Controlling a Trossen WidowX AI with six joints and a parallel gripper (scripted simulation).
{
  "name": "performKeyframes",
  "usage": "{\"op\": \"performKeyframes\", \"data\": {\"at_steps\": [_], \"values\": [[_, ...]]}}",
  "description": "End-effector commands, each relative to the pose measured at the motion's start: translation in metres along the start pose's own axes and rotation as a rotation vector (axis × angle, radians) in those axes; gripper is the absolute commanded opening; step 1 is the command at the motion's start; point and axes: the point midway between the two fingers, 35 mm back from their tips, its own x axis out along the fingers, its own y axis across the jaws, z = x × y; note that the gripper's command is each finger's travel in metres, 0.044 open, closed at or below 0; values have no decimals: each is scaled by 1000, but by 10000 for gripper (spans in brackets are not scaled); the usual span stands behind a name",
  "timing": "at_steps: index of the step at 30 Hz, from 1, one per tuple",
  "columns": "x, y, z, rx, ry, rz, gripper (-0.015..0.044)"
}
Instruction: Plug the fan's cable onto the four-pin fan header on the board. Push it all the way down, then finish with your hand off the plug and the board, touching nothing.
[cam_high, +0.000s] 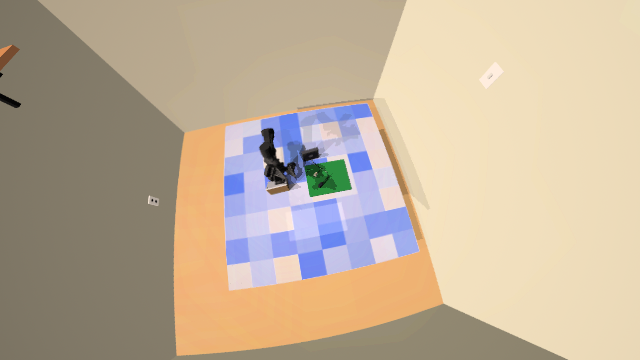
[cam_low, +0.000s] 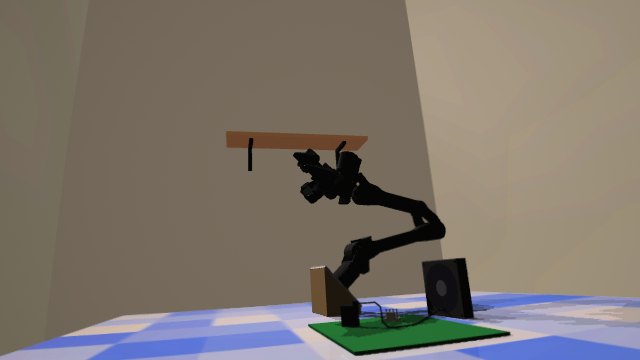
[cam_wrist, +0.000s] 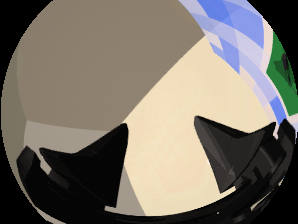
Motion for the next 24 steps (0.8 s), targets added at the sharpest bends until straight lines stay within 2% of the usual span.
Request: {"op": "performKeyframes", "data": {"at_steps": [1, 5, 11, 17, 24], "values": [[0, 0, 0, 0, 0, 0, 343], [8, -7, 0, -133, -28, -58, 440], [36, -42, 1, -672, -61, -325, 440], [54, -79, 5, -1187, 32, -627, 440], [63, -111, 10, -1456, 161, -861, 440]]}}
